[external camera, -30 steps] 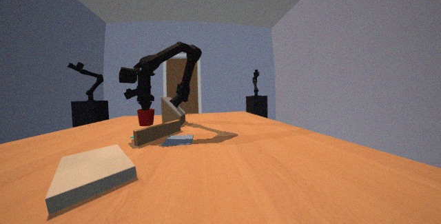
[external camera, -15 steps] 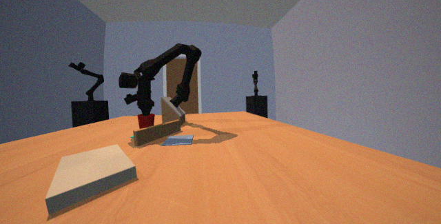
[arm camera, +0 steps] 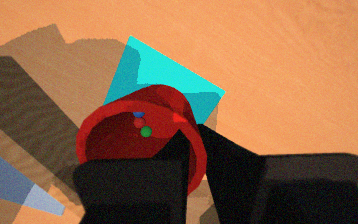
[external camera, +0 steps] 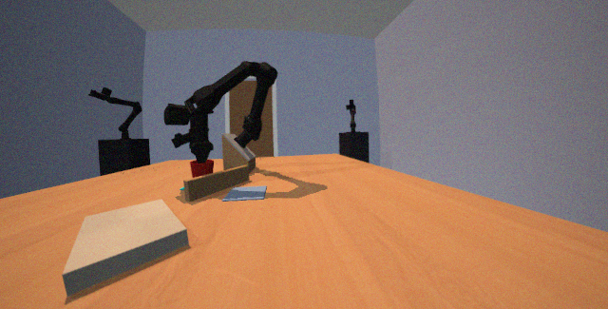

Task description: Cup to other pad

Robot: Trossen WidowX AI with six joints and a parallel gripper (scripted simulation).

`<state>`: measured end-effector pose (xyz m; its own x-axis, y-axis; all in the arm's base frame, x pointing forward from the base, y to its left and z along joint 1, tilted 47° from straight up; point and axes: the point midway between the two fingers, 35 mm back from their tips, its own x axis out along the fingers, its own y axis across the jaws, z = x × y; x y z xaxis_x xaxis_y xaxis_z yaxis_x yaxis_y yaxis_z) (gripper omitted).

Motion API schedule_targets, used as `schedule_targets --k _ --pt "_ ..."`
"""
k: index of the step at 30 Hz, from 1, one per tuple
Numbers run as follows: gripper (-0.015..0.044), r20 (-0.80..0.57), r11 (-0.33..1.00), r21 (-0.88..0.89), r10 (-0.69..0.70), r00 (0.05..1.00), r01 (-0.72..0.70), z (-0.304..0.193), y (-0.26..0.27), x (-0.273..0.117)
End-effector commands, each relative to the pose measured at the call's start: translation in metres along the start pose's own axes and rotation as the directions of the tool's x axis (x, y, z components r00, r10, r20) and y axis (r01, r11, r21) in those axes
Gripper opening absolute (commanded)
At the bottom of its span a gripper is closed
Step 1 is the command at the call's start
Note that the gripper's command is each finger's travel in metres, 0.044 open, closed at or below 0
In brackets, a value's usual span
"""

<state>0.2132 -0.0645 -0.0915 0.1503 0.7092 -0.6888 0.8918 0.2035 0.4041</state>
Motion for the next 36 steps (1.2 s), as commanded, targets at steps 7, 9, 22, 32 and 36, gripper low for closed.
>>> schedule_targets --k 7,9,22,32,36 --pt "0.0053 0.001 1.0 -0.002 0.0 1.0 0.0 0.0 0.0 -0.001" --pt "0.0105 0.001 1.0 -0.002 0.0 1.0 0.0 0.0 0.0 -0.001" --pt "0.0128 0.001 1.0 -0.001 0.0 1.0 0.0 0.001 0.0 -0.007" --pt "0.0128 0.002 1.0 0.001 0.0 1.0 0.0 0.001 0.0 -0.023" --pt "0.0128 0.002 1.0 0.002 0.0 1.0 0.0 0.001 0.0 -0.029"
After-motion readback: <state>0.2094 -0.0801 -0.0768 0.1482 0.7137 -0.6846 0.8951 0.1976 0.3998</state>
